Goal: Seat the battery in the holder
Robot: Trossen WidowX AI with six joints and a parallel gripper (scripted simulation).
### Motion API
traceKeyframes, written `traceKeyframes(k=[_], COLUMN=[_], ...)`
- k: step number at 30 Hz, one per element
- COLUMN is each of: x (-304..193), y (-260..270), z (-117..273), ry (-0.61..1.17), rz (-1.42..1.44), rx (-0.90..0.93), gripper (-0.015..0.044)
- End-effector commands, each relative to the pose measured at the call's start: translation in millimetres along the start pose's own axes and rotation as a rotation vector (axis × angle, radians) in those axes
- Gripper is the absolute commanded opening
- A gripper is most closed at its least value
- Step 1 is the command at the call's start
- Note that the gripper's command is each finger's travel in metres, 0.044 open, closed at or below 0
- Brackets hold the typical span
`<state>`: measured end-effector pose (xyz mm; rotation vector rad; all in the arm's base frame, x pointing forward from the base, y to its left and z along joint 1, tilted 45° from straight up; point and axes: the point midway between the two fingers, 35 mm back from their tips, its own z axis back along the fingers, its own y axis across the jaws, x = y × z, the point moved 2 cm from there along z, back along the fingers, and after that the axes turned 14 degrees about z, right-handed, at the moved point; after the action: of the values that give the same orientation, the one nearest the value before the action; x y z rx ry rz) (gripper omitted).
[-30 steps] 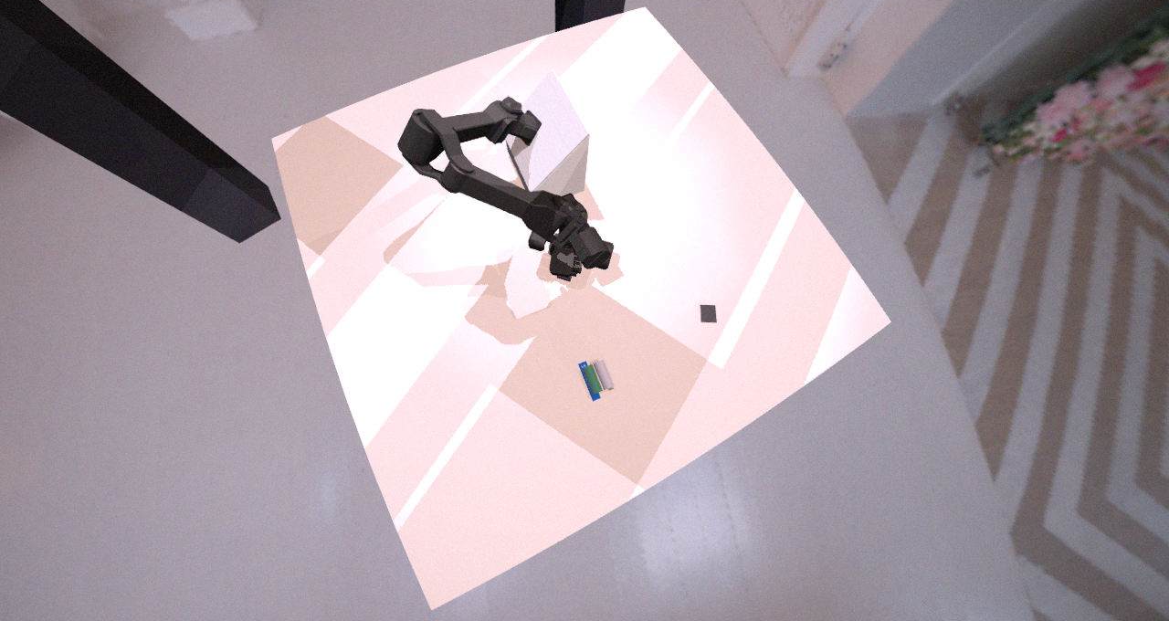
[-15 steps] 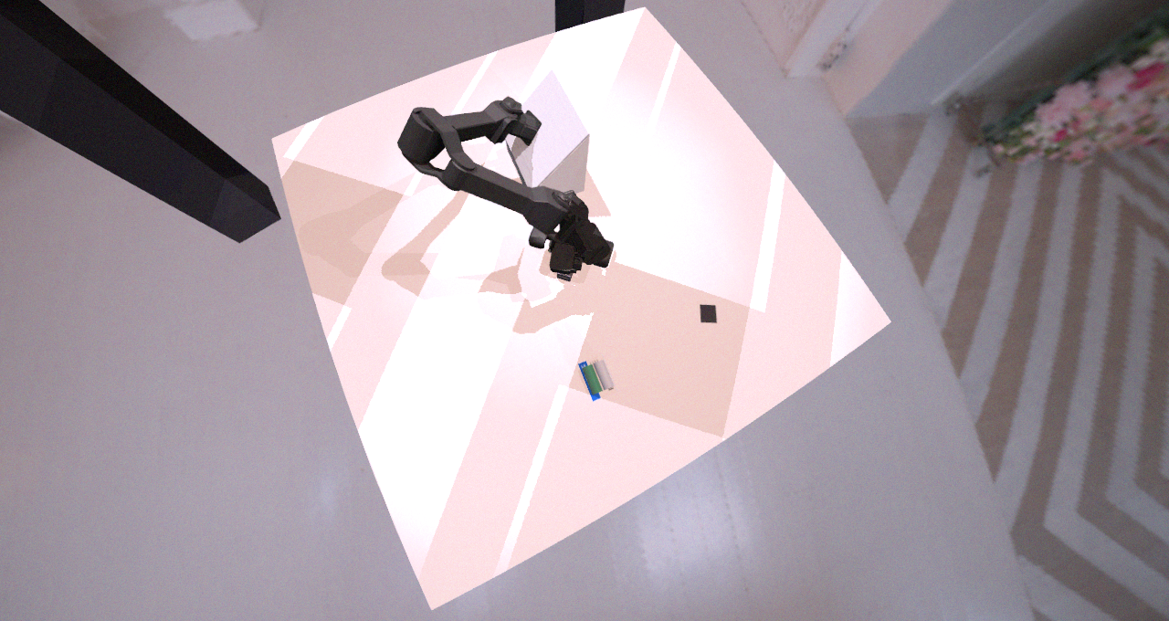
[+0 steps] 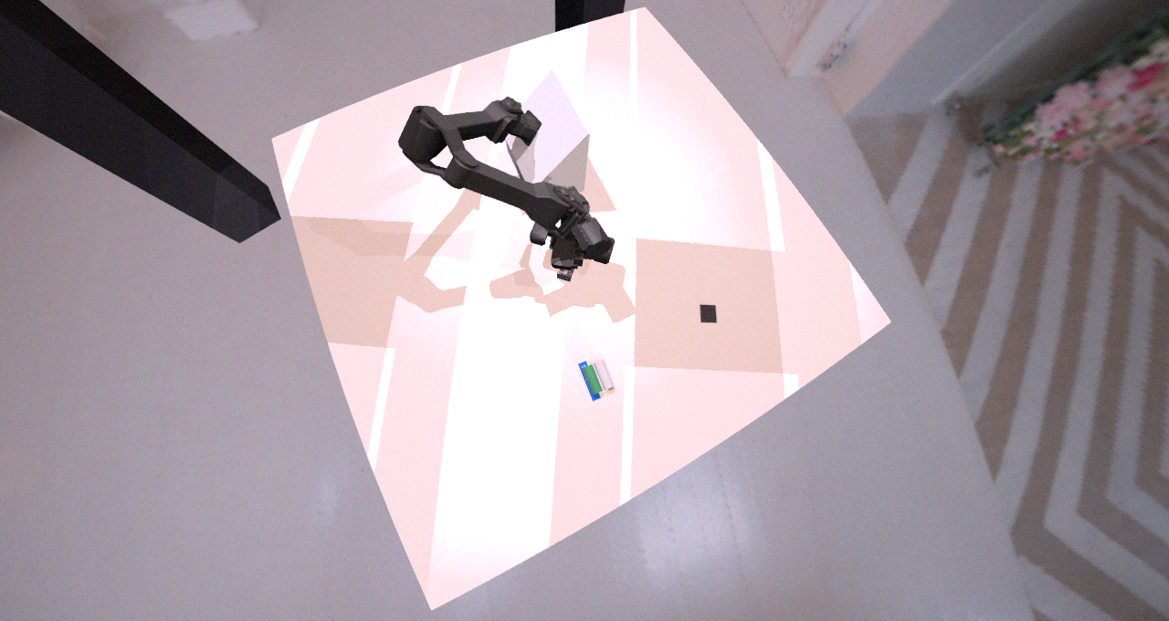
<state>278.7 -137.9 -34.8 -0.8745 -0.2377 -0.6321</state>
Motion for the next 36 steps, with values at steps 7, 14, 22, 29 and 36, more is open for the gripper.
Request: traceKeyframes(k=[7,14,22,29,36], x=[-1.1,-0.4,1.9,6.6,11.1], y=[-0.5,-0.3,-0.2,2.7,0.9], z=[-0.2,3.1,14.8,45.8,88.6], ry=[-0.001,-0.001,-0.001,0.001,0.001], rz=[-0.004,-0.003,-0.002,0.005,-0.002], rx=[-0.001,0.0,0.002,0.009,0.004], gripper=[0.0133,0.0182,0.0182,0.0339,0.044])
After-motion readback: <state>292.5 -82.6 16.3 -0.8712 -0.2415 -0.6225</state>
